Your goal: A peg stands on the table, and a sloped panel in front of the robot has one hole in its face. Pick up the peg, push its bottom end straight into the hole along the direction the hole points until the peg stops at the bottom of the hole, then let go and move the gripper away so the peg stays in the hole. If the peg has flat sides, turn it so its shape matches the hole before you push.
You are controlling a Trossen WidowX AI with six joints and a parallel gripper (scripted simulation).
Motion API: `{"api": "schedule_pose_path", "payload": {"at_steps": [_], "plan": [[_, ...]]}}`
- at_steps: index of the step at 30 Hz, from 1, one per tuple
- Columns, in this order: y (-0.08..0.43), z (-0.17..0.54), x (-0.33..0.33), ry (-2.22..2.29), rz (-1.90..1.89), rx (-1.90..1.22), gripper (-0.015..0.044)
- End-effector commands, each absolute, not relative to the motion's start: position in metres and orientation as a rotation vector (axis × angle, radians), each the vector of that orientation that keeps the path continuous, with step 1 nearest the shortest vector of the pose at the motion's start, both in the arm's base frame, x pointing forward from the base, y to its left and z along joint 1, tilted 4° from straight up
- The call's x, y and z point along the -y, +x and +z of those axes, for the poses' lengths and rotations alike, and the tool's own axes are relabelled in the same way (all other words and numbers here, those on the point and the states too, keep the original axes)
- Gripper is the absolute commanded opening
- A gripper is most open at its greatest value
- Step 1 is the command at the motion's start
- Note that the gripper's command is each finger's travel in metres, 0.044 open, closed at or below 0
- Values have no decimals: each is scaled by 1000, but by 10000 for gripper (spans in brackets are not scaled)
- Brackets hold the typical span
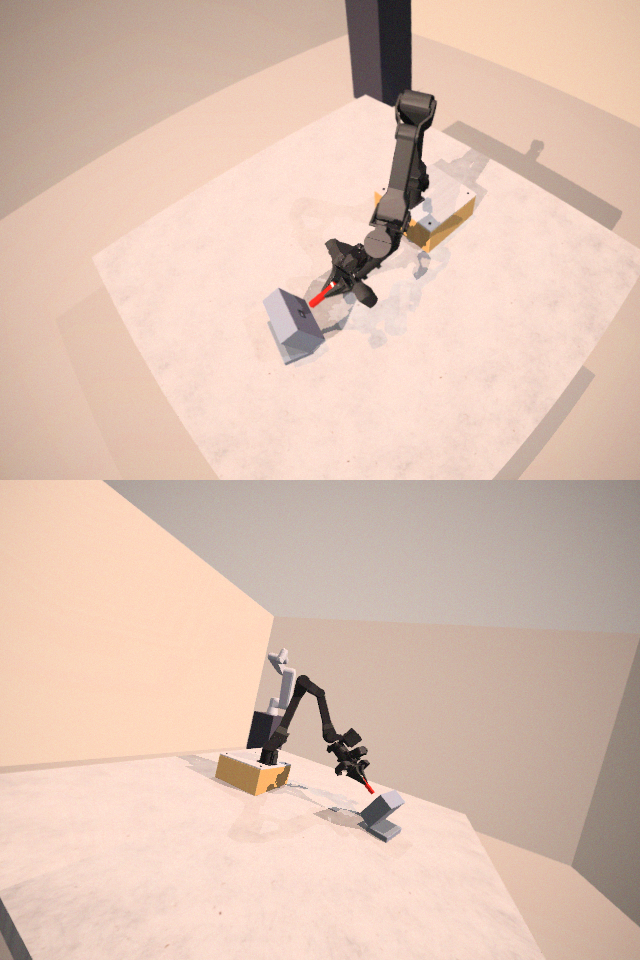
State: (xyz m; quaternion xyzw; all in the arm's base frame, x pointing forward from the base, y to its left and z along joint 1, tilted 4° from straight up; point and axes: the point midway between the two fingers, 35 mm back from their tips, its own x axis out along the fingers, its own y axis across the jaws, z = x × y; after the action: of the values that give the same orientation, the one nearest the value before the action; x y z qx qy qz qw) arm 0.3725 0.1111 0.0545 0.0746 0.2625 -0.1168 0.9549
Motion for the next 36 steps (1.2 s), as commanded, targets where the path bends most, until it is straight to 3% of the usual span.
{"api": "schedule_pose_path", "payload": {"at_steps": [1, 36], "plan": [[373, 51, -111, 147, -234, -538, 0], [389, 43, -107, 150, -237, -531, 0]]}}
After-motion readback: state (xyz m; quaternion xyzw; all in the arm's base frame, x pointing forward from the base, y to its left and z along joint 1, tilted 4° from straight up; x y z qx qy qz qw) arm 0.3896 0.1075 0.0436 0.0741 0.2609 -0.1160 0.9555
